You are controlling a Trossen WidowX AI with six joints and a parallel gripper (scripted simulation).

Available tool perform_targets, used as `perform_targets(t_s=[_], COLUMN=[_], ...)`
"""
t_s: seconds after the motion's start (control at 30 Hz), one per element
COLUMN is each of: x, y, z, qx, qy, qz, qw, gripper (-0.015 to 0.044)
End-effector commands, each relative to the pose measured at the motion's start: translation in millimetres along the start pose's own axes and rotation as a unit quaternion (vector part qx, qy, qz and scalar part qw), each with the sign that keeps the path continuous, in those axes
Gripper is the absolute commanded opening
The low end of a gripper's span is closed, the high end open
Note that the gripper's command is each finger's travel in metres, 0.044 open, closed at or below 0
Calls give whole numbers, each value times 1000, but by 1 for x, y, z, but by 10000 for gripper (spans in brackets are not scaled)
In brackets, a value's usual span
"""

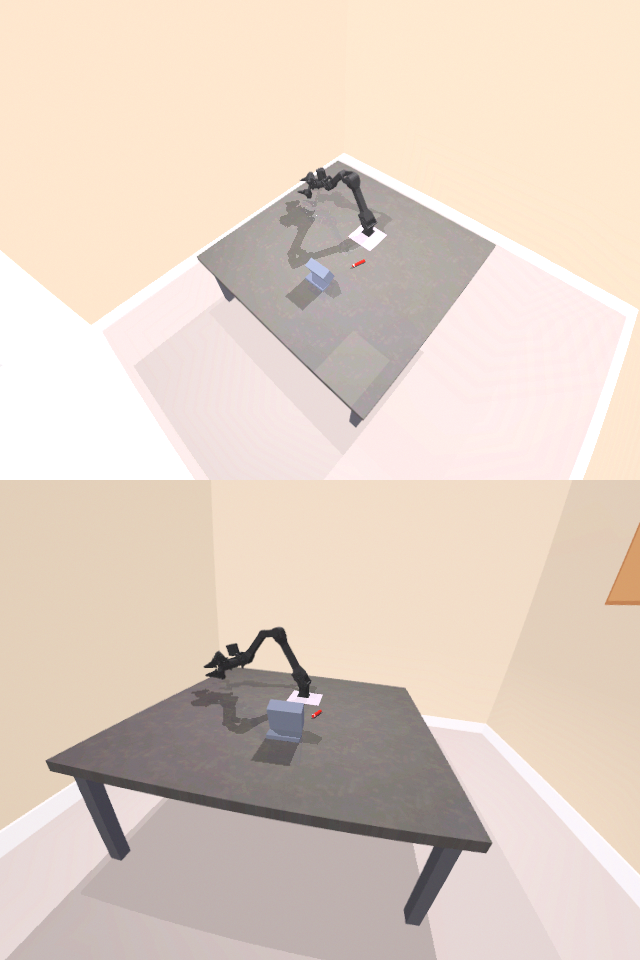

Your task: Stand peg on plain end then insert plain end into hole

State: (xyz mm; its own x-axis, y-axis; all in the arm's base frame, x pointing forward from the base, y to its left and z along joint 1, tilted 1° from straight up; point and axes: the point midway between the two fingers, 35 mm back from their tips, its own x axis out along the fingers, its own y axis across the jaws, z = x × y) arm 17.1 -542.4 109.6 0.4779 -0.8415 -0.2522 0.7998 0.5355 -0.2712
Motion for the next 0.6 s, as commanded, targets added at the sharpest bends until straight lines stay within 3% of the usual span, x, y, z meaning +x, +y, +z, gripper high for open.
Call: perform_targets(t_s=[0.0, 0.3, 0.57], x=[21, 31, 0], y=[62, 197, 320], z=[19, 52, 72], qx=[40, 96, 116], qy=[28, 104, 196], qz=[57, 168, 254], qw=[997, 975, 940], gripper=[440, 440, 440])
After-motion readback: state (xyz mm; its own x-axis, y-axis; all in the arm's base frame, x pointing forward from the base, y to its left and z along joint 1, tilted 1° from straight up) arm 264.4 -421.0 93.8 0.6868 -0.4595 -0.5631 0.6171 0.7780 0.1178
